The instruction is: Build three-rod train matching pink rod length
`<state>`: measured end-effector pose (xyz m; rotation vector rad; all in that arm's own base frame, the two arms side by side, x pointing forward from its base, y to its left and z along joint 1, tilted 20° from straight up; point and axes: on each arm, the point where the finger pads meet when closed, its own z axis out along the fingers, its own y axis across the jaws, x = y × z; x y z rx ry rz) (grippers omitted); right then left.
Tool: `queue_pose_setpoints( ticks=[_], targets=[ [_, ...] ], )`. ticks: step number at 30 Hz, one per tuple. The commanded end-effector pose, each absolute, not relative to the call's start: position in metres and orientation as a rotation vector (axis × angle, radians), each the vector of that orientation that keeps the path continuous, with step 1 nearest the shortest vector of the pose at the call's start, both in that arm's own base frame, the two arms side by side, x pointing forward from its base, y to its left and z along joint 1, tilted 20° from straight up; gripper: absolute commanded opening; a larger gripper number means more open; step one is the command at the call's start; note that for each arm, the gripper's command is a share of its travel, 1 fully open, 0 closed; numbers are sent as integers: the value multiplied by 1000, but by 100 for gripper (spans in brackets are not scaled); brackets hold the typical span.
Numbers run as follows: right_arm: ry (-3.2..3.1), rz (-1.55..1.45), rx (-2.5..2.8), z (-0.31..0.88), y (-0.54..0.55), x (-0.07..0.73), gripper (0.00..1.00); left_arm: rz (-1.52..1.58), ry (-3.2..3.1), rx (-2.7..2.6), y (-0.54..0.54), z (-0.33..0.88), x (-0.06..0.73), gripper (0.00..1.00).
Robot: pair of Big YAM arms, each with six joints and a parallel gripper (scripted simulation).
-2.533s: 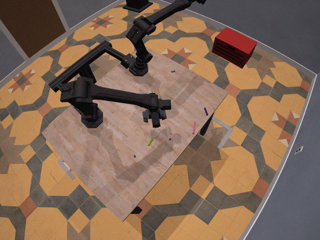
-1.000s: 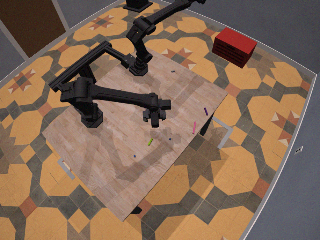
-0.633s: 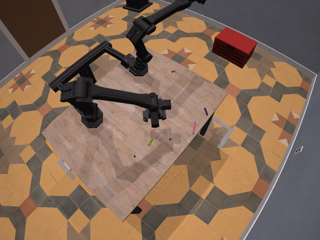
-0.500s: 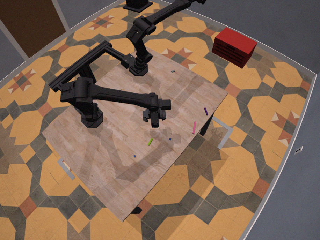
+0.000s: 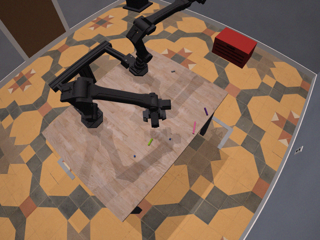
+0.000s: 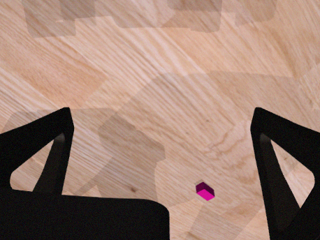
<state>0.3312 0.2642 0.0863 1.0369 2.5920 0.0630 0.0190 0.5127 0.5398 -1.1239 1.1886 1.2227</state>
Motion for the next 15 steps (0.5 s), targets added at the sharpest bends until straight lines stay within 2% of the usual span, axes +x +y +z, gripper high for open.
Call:
queue_pose_setpoints(
  ticks=[1,15],
  targets=[
    [2563,121,1053,98,273,338,100,1237,1146,-1121,506,550,12,100],
    [2584,102,996,99,262,340,100,1237,1146,-1121,506,550,12,100]
  ],
)
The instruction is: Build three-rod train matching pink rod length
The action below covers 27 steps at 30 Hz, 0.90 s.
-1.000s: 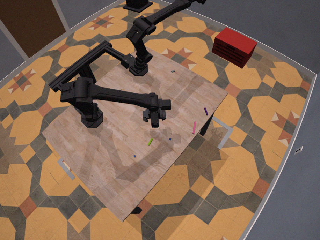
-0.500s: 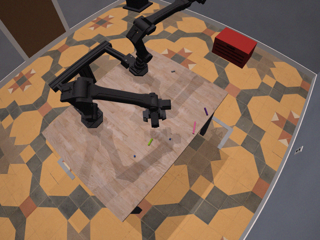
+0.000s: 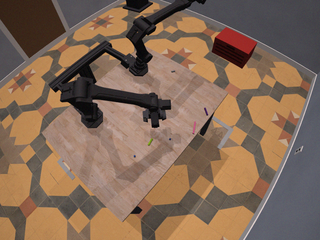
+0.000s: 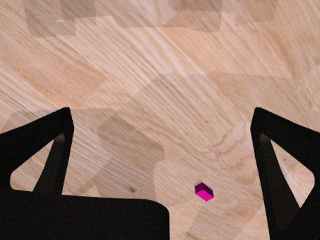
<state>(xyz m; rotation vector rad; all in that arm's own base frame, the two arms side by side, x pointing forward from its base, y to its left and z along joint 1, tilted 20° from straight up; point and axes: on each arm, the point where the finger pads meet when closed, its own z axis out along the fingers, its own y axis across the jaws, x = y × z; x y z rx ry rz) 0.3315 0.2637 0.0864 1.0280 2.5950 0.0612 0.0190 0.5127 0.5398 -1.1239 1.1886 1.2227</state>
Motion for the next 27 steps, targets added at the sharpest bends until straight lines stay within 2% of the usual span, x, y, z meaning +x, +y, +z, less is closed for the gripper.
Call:
queue_pose_setpoints(
  ticks=[1,27],
  targets=[
    [2595,92,974,97,260,339,100,1237,1146,-1121,506,550,12,100],
    [2775,-88,40,104,226,353,100,1237,1146,-1121,506,550,12,100]
  ],
)
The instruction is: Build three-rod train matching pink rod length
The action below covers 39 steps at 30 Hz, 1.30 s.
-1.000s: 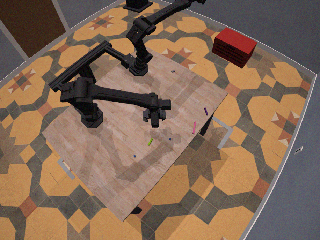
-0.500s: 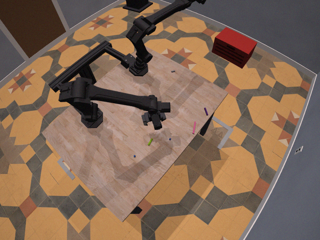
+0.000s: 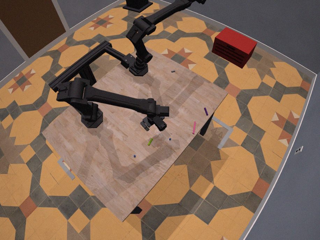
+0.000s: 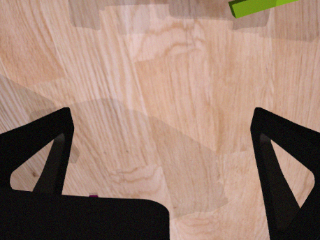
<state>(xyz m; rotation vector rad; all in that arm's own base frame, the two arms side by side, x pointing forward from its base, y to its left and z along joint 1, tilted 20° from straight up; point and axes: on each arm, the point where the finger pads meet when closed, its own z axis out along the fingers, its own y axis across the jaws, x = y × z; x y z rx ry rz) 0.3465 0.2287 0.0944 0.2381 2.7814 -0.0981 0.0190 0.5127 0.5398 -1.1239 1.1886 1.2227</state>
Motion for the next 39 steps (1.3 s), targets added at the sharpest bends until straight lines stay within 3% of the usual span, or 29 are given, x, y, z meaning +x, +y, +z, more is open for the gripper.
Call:
queue_pose_setpoints(
  ticks=[1,39],
  targets=[
    [2776,-95,1,104,225,353,100,1237,1146,-1121,506,550,12,100],
    [2483,-343,-1365,114,174,367,100,1237,1146,-1121,506,550,12,100]
  ],
)
